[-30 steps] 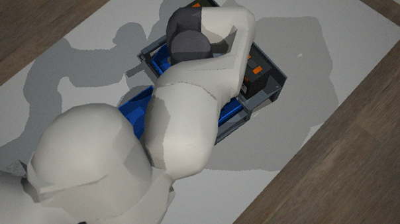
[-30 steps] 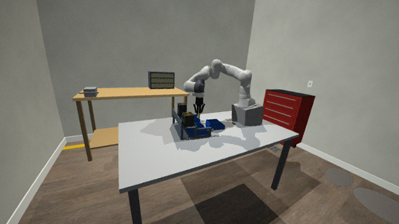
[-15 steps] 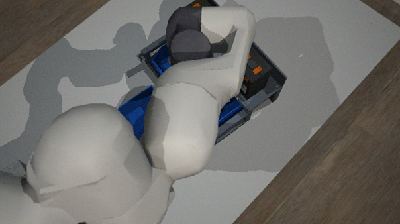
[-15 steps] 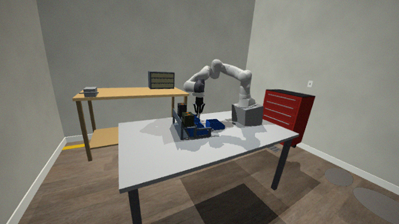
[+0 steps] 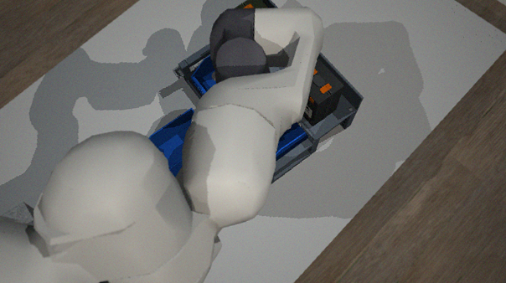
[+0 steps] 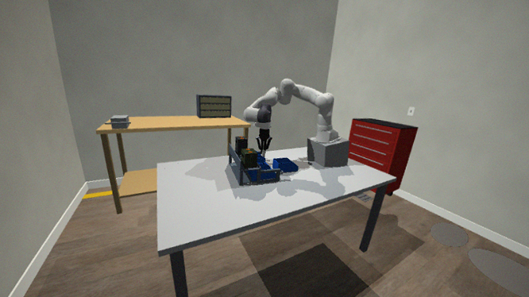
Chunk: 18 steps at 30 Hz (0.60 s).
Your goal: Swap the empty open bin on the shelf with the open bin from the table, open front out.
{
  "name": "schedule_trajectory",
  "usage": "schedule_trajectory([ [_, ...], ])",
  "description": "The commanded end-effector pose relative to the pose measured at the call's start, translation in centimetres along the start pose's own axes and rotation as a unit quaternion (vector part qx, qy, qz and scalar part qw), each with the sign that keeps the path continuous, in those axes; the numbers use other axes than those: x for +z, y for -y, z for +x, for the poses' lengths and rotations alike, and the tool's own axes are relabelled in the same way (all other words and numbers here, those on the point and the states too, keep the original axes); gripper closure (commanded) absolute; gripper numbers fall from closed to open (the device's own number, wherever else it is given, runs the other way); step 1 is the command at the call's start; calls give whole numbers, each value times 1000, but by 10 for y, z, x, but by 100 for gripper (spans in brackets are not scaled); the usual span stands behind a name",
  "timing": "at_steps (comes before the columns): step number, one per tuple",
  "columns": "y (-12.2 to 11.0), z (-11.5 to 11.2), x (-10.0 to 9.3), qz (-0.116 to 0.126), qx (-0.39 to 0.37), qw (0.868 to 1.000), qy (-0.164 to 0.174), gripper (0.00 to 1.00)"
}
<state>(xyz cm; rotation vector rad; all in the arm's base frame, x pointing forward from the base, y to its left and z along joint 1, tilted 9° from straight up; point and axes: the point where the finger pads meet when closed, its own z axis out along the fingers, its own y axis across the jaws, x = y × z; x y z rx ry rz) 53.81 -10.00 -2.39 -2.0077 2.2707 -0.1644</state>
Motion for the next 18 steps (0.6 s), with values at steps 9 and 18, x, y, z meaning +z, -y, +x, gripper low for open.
schedule_trajectory([
  [9, -5, 1, -3, 0, -2, 1000, -1, 100],
  [18, -14, 1, -3, 0, -2, 1000, -1, 100],
])
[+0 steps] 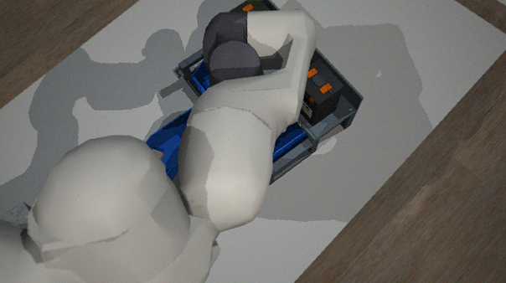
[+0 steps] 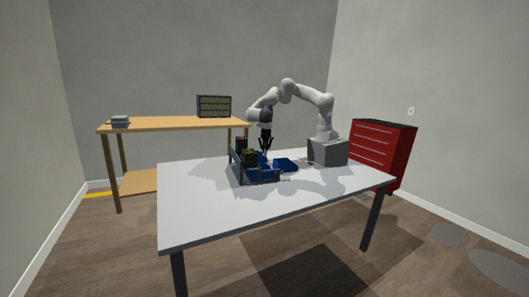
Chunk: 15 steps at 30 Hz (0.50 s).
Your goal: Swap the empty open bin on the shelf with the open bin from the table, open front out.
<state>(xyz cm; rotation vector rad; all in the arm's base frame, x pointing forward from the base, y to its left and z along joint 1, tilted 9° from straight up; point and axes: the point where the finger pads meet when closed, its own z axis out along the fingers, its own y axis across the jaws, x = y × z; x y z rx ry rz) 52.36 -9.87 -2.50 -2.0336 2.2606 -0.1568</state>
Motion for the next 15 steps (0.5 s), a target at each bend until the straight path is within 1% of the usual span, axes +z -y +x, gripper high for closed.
schedule_trajectory([
  [1, -1, 1, -1, 5, 7, 1000, 0, 100],
  [11, -22, 0, -1, 5, 7, 1000, 0, 100],
  [13, -22, 0, -1, 5, 7, 1000, 0, 100],
  [15, -28, 0, -1, 5, 7, 1000, 0, 100],
])
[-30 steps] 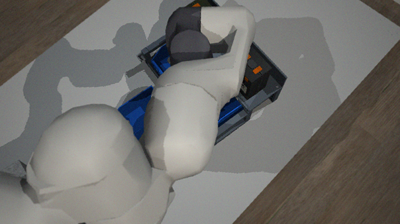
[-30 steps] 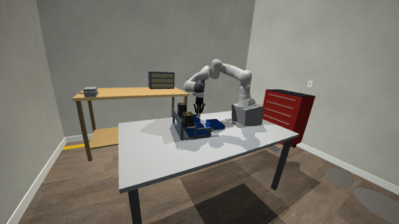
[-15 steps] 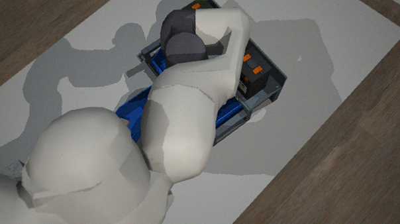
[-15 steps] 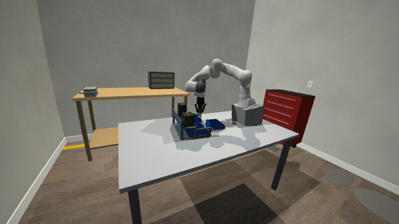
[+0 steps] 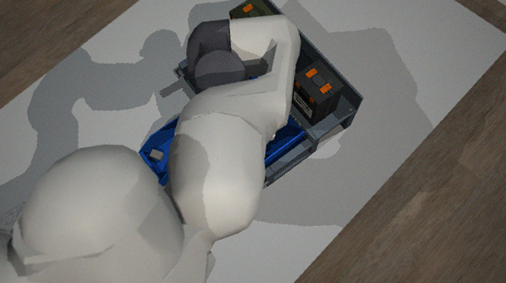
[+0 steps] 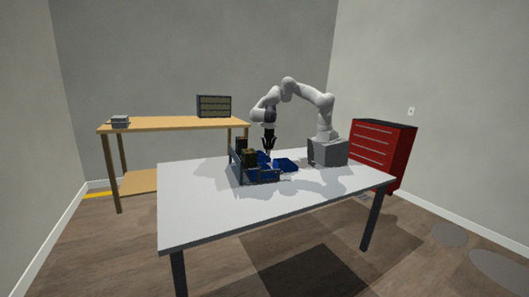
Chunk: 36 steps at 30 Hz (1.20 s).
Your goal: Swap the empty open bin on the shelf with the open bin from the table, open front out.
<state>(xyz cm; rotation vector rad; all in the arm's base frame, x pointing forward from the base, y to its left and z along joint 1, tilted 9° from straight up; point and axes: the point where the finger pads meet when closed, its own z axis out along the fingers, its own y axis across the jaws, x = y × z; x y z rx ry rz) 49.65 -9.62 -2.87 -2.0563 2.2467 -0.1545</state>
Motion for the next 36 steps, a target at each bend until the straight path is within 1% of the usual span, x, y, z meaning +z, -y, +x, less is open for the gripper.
schedule_trajectory([
  [1, -3, 0, -1, 8, 16, 1000, 0, 100],
  [13, -39, -1, 0, 8, 16, 1000, 0, 100],
  [15, -39, -1, 0, 8, 16, 1000, 0, 100],
  [29, -81, -2, 0, 8, 16, 1000, 0, 100],
  [32, -83, -3, 0, 8, 16, 1000, 0, 100],
  [36, -92, -3, 0, 8, 16, 1000, 0, 100],
])
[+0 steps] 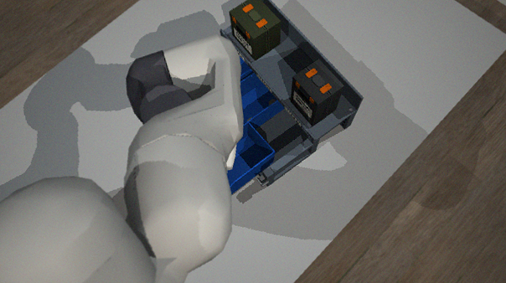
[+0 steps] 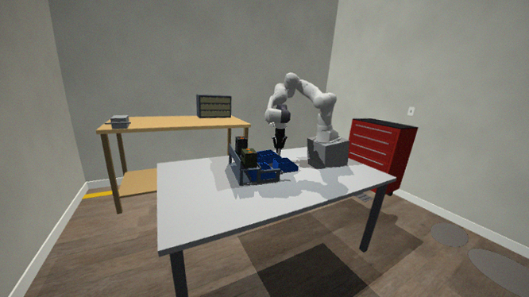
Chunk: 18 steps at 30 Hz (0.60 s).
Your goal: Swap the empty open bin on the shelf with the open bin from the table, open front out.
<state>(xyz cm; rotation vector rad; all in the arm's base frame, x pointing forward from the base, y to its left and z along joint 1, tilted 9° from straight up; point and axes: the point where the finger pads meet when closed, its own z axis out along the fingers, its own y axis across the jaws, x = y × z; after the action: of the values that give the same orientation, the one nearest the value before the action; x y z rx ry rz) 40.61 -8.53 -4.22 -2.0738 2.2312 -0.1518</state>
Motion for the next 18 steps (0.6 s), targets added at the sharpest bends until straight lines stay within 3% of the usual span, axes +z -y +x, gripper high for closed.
schedule_trajectory([
  [1, -2, 0, -1, 8, 23, 1000, -1, 100],
  [18, -20, -1, 0, 8, 23, 1000, -1, 100],
])
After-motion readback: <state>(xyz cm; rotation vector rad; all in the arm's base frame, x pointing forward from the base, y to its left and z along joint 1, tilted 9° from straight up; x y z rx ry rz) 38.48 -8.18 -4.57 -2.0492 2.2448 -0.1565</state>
